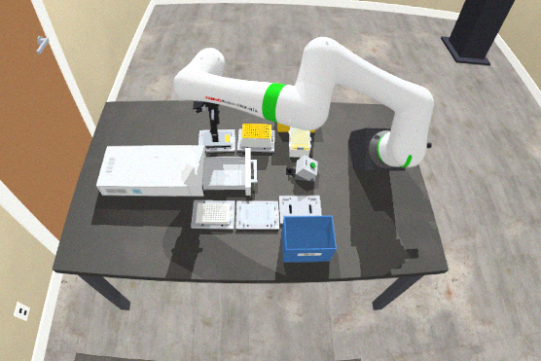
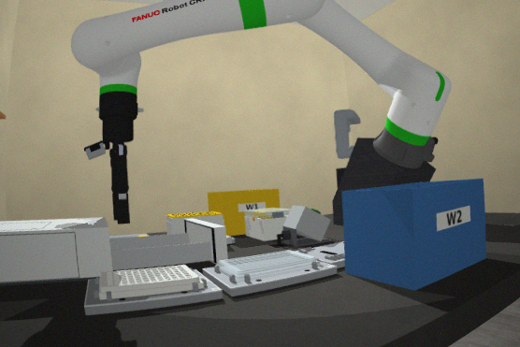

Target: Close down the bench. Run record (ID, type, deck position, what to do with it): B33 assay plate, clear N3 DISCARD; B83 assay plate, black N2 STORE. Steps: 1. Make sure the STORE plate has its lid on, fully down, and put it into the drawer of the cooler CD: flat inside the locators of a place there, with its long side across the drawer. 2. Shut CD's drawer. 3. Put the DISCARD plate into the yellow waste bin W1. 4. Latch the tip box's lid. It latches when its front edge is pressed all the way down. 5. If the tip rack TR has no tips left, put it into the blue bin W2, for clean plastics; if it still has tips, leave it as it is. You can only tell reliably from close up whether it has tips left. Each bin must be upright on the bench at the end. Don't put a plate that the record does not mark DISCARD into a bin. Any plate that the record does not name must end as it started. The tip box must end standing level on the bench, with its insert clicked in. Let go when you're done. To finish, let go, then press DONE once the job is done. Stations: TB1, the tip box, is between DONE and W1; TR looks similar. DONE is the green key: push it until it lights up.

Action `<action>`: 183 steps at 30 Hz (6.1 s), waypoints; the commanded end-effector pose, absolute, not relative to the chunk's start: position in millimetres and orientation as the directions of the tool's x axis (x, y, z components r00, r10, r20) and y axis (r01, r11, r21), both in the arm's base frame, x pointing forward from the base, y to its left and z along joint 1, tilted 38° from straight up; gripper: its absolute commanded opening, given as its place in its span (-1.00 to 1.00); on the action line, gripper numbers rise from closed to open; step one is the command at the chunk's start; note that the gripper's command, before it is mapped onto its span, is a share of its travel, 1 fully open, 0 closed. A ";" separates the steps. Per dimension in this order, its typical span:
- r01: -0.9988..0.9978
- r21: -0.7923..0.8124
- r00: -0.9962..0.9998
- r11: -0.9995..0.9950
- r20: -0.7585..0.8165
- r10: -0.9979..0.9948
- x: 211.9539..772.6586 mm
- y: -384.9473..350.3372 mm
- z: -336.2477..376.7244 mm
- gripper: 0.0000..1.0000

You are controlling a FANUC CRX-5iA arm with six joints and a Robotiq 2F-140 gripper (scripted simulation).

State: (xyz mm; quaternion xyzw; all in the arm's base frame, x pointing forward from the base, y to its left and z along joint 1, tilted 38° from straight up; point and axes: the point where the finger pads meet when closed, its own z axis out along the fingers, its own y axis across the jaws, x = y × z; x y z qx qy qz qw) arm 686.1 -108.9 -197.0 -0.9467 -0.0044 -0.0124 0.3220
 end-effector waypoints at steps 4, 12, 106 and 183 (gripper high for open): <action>0.017 -0.609 1.000 -0.793 0.028 0.000 686.8 -105.9 -201.5 0.40; 0.017 -0.609 1.000 -0.793 0.028 0.000 687.1 -99.4 -210.0 0.40; 0.017 -0.609 1.000 -0.793 0.028 -0.001 687.6 -82.7 -231.6 -0.80; 0.017 -0.609 1.000 -0.793 0.028 -0.001 686.2 -121.7 -180.9 -0.80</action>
